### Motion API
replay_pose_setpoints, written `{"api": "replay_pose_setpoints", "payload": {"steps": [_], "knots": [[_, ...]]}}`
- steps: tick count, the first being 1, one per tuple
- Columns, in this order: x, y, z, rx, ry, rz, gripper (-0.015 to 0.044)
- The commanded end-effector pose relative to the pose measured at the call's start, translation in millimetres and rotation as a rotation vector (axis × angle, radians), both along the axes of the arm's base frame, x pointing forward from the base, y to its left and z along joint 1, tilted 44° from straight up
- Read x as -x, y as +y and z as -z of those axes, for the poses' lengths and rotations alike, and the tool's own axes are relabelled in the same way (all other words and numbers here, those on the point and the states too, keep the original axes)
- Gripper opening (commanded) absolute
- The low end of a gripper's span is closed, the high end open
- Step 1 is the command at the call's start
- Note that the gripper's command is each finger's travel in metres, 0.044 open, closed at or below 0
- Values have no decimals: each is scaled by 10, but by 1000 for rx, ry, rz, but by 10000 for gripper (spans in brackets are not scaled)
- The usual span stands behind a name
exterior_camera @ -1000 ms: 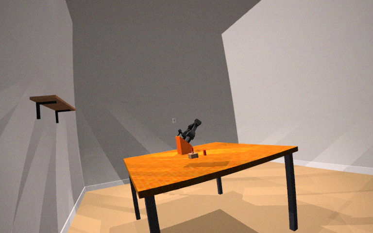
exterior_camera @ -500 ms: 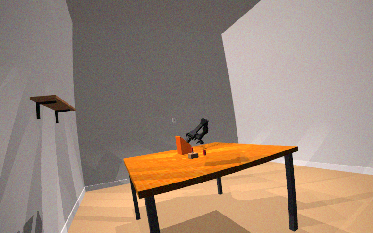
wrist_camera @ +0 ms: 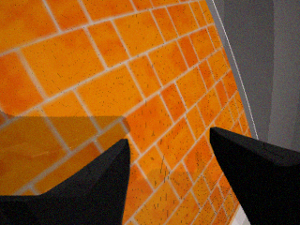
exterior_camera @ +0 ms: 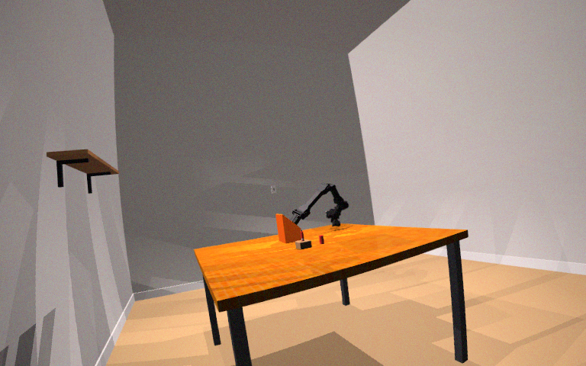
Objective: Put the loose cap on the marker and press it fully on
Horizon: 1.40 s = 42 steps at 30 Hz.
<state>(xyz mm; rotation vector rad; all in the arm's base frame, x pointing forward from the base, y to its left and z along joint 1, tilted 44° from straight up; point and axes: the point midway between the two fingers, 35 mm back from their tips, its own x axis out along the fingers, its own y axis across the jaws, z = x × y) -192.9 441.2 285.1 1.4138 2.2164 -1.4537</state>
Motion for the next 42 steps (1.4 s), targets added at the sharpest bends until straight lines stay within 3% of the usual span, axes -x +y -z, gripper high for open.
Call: {"api": "replay_pose_setpoints", "payload": {"steps": [1, 15, 24, 34, 42], "knots": [[-344, 60, -146, 18, 79, 128, 244], [-1880, 69, -509, 92, 425, 676, 244], [-3068, -295, -503, 80, 527, 967, 244], [-4489, -1210, 158, 244, 792, 1456, 244], [-5142, -2265, 895, 452, 1137, 1828, 244]]}}
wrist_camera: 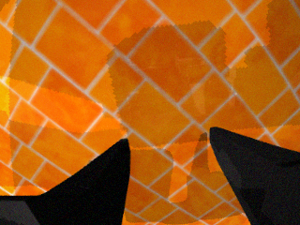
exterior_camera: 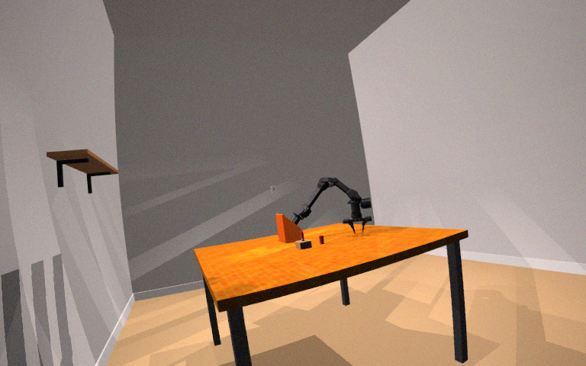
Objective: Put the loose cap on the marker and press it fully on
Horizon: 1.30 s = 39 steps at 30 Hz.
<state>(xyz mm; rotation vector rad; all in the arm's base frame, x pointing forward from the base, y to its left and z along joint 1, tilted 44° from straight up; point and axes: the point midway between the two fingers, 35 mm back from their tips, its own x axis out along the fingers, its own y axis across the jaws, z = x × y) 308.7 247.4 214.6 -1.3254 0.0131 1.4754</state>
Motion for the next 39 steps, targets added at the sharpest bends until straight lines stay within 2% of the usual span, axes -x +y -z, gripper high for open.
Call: {"api": "replay_pose_setpoints", "payload": {"steps": [1, 8, 19, 25, 29, 39], "knots": [[-170, -470, 271, 7, 162, 166, 244], [-262, -1553, 813, -44, 539, 563, 244], [186, -2867, 1362, -309, 1083, 1120, 244], [209, -2918, 1375, -330, 1112, 1148, 244], [144, -2702, 1605, -332, 1111, 1147, 244], [102, -2572, 1735, -333, 1112, 1146, 244]]}}
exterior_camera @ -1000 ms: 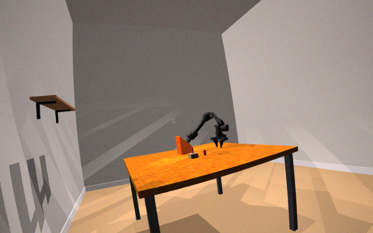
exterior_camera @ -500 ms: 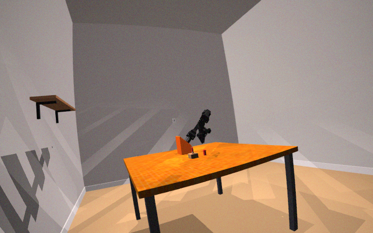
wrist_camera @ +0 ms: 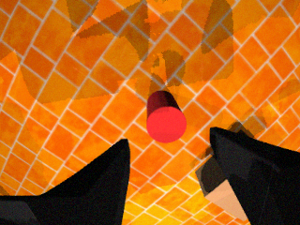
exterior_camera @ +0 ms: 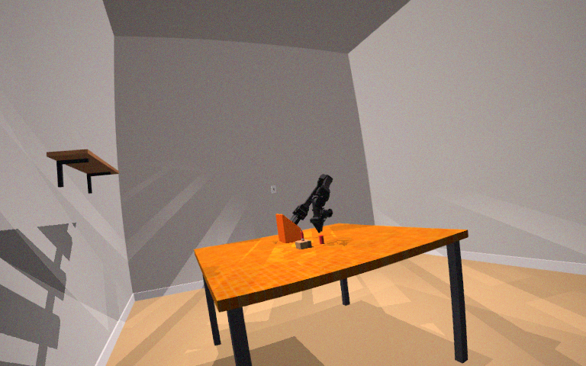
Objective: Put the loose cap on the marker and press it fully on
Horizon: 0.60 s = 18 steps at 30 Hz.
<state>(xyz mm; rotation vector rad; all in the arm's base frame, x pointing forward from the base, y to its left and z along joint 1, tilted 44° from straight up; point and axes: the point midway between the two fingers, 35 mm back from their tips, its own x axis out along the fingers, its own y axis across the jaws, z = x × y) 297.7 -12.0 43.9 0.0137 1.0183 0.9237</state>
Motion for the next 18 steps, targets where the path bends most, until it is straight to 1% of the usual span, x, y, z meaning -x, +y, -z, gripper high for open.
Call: {"api": "replay_pose_setpoints", "payload": {"steps": [1, 18], "knots": [[-12, 30, 37, -5, 0, 6, 244], [-78, 210, 234, -4, 0, 6, 244]]}}
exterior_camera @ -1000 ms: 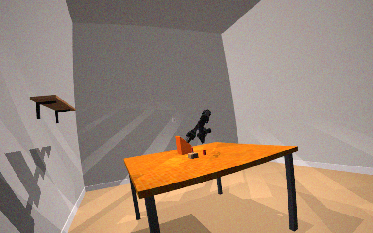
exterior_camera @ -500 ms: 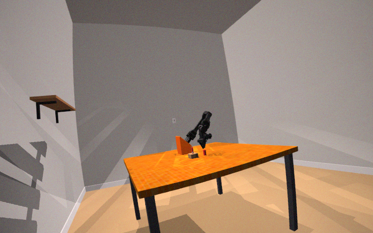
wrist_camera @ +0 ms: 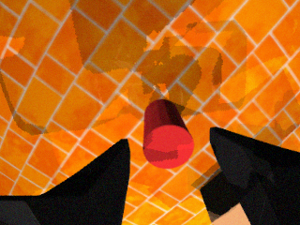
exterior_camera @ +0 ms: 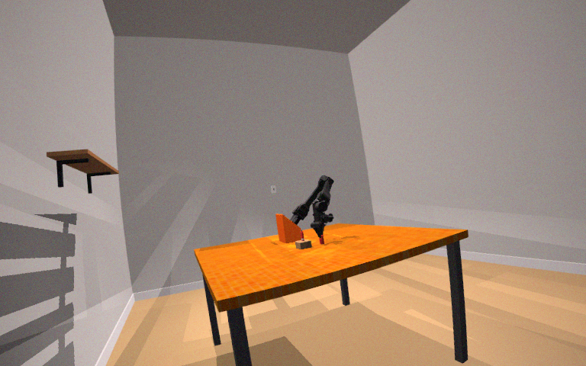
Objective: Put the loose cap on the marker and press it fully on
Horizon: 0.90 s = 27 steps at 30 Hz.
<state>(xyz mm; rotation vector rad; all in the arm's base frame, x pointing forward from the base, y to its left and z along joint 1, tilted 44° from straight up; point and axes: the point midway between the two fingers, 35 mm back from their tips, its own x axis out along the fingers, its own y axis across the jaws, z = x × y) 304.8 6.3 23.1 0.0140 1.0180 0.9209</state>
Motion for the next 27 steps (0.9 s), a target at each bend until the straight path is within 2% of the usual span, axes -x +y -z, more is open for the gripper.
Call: {"api": "replay_pose_setpoints", "payload": {"steps": [1, 16, 20, 27], "knots": [[-10, 39, 38, -5, 1, 4, 244], [-42, 190, 183, -8, 0, 4, 244], [-45, 192, 181, -8, 0, 4, 139], [-46, 191, 181, -8, 0, 4, 92]]}}
